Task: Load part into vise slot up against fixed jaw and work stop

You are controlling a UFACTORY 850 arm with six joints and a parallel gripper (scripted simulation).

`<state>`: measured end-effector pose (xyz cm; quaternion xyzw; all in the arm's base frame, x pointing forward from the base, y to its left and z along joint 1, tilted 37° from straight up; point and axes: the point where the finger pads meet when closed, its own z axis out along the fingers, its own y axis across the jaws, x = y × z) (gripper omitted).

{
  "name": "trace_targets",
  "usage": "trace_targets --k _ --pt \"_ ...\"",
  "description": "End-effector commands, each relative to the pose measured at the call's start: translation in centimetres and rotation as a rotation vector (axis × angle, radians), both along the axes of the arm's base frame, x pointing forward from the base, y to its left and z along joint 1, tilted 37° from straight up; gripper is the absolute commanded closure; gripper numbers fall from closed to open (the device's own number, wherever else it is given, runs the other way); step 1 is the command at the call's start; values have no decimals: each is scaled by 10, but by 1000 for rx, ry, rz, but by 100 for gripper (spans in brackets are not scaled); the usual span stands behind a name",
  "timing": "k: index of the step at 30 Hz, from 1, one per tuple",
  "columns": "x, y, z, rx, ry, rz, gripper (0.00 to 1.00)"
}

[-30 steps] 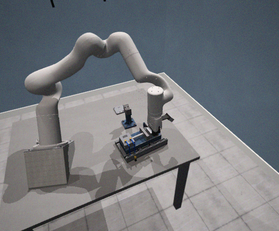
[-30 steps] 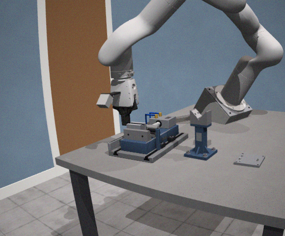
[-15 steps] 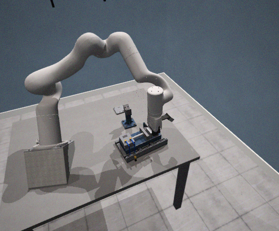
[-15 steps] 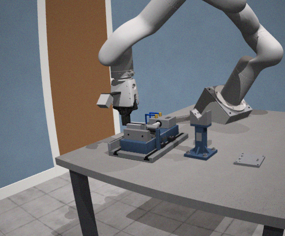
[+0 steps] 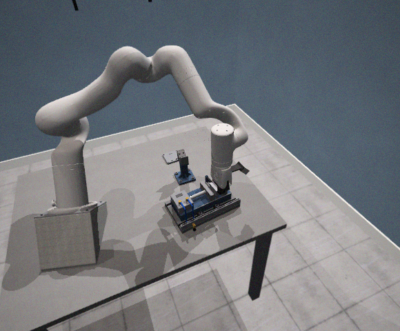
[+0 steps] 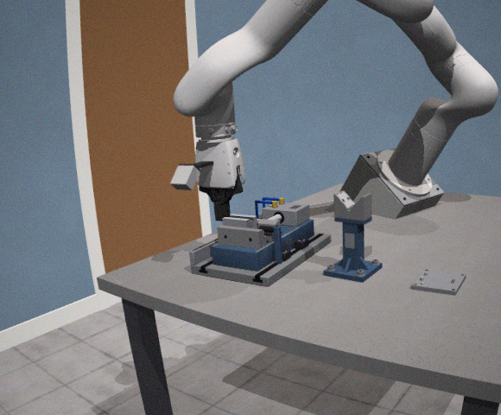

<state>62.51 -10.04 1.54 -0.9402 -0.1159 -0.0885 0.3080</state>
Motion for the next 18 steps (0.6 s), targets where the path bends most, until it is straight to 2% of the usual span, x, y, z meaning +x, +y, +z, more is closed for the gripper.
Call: trace_targets --k 1,18 --pt "1 0 1 -1 -2 -1 100" --pt "0 2 3 -1 -2 -1 100"
